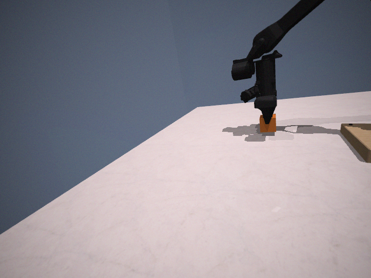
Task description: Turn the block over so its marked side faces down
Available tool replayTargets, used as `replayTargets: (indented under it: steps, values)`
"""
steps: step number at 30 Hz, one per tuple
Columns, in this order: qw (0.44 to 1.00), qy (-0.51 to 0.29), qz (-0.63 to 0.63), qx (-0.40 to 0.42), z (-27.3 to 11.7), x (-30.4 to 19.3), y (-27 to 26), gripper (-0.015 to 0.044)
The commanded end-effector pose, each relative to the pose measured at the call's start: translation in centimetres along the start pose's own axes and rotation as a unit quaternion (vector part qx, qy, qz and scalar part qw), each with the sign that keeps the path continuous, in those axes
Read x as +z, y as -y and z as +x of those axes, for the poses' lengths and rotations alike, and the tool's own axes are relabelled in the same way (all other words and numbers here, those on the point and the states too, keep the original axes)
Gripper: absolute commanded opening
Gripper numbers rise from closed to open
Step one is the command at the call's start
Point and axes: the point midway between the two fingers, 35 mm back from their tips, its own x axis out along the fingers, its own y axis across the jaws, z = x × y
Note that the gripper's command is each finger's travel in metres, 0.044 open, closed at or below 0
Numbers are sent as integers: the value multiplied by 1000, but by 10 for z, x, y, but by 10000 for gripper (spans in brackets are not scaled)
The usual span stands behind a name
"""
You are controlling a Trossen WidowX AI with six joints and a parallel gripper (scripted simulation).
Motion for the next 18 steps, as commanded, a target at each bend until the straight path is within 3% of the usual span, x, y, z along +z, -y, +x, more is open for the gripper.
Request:
replayTargets:
  steps: [1,18]
  values:
    - [1000,10,-1,-1,-12,2,0,0]
    - [992,123,2,1,-6,4,1,0]
